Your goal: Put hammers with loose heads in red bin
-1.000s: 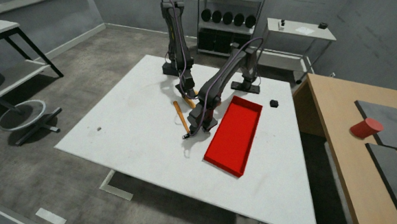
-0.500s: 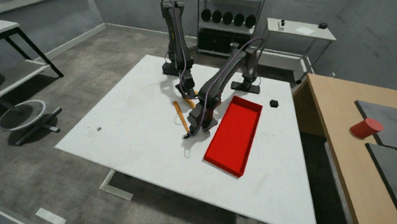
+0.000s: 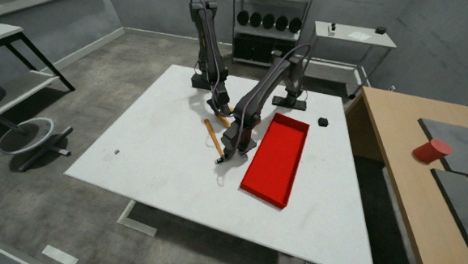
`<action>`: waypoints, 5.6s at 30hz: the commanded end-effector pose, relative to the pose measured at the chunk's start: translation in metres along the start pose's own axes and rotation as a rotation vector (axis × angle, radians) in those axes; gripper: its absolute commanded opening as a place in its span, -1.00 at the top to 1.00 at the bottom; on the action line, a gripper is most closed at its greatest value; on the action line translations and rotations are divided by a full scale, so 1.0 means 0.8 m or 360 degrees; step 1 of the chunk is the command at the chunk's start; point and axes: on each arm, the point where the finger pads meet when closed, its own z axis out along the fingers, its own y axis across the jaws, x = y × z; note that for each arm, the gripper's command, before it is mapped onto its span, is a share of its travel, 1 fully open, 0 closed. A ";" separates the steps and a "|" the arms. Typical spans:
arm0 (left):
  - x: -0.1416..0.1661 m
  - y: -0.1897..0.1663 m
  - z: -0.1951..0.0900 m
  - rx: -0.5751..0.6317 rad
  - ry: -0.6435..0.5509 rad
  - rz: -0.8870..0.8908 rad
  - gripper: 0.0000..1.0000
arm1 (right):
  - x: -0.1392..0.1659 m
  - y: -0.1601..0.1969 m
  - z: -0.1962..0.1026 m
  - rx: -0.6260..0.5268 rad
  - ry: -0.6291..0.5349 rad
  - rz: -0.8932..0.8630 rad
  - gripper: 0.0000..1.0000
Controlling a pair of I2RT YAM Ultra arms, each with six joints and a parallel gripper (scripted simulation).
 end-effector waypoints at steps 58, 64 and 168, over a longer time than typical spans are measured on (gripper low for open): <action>-0.004 0.008 -0.014 0.0096 -0.0055 0.0008 0.12 | -0.003 0.002 0.001 -0.0027 -0.0012 -0.0001 0.50; -0.006 0.009 -0.030 0.0086 -0.0086 0.0004 0.09 | -0.002 0.000 0.001 -0.0014 -0.0008 0.0003 0.50; 0.083 -0.039 -0.048 -0.0335 -0.0707 -0.1180 -1.00 | -0.023 0.001 -0.034 0.0009 -0.0090 -0.0010 -0.16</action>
